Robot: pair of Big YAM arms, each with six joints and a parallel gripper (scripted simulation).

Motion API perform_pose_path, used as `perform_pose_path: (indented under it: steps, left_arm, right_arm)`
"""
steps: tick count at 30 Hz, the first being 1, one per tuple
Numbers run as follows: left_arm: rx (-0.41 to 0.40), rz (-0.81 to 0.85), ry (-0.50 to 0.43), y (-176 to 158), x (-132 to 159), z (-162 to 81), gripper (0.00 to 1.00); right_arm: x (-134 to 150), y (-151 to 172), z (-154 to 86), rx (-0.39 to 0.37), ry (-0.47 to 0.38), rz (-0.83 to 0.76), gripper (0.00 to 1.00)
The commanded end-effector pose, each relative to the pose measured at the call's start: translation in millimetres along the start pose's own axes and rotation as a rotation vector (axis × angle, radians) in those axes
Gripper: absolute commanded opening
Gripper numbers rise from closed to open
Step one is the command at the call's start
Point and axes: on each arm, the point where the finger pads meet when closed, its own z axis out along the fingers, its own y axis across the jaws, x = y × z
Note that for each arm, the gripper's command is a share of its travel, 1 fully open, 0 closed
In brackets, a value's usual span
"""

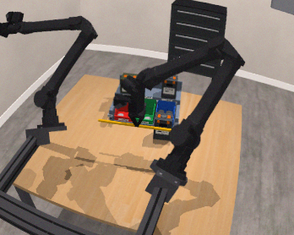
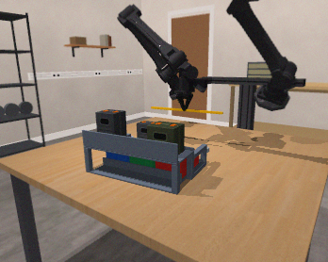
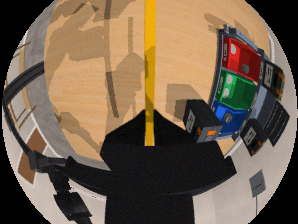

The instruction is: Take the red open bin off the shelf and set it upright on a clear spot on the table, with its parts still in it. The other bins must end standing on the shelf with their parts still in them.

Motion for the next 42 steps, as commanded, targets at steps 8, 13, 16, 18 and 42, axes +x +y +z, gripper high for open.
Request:
perform_pose_path:
  steps: [8,13,16,18,42]
  left_arm:
    - [-0.008,-0.005,-0.051,5,-40,-4,1.00]
    - [-0.008,-0.005,-0.051,5,-40,-4,1.00]
    - [-0.008,-0.005,-0.051,5,-40,-4,1.00]
    - [-0.008,-0.005,-0.051,5,-40,-4,1.00]
    - [-0.008,-0.005,-0.051,5,-40,-4,1.00]
  right_arm:
    - [-1,-3,15,0.006,-0.004,0.001,0.00]
    - [-6,-11,16,0.027,-0.026,0.008,0.00]
    - [-2,-6,32,0.010,-0.008,0.005,0.00]
    - [-1,-3,39,0.004,-0.005,0.001,0.00]
    - [-3,-11,99,0.017,-0.009,0.010,0.00]
